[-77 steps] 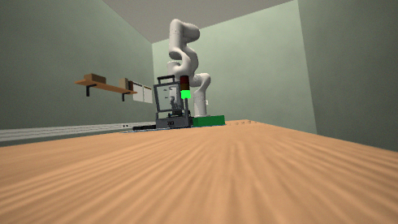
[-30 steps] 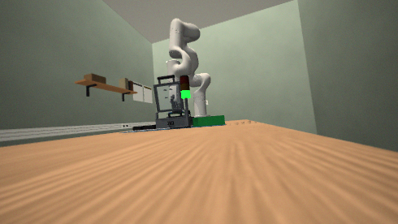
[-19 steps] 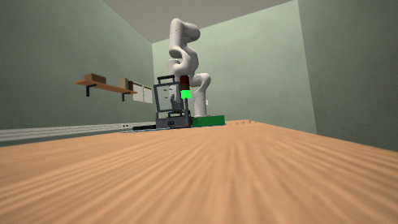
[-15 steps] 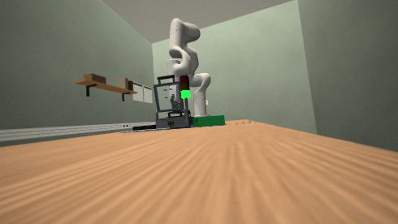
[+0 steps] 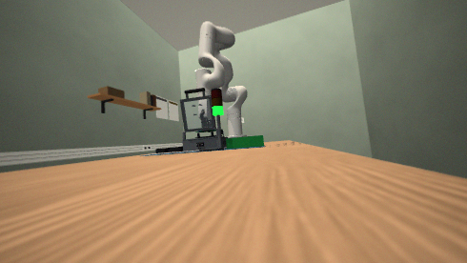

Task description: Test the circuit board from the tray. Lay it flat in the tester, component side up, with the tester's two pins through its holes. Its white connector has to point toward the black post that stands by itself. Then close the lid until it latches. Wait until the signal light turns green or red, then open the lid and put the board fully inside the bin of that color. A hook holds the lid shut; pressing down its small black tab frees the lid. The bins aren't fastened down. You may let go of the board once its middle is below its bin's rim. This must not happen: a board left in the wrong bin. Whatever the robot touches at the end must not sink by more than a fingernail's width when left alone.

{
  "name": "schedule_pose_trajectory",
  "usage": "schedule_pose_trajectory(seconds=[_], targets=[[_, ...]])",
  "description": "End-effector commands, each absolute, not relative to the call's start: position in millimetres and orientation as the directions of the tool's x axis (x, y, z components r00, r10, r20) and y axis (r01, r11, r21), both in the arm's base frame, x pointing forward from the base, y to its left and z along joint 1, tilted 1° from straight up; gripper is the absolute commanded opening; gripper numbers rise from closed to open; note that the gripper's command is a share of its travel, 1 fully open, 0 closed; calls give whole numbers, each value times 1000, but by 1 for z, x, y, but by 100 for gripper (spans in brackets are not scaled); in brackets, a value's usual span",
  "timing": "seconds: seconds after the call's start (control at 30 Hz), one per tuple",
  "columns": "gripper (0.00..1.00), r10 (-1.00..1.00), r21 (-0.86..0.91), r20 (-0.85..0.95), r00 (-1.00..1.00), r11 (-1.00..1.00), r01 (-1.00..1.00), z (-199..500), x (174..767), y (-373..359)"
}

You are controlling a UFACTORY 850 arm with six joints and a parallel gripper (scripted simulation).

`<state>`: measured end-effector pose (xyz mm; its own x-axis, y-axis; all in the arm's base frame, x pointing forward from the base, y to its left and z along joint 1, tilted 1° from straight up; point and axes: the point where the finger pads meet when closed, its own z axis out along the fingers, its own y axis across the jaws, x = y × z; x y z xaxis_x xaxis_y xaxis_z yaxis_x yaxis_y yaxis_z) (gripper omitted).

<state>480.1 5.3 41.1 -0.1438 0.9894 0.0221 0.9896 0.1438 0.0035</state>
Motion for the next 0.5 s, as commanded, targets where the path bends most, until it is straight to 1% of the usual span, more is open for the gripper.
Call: schedule_pose_trajectory(seconds=[0.0, 0.47], targets=[[79, 989, 6, 22, -144, 144, 990, 50, 481, 5], [79, 989, 6, 22, -144, 144, 990, 96, 481, 4]])
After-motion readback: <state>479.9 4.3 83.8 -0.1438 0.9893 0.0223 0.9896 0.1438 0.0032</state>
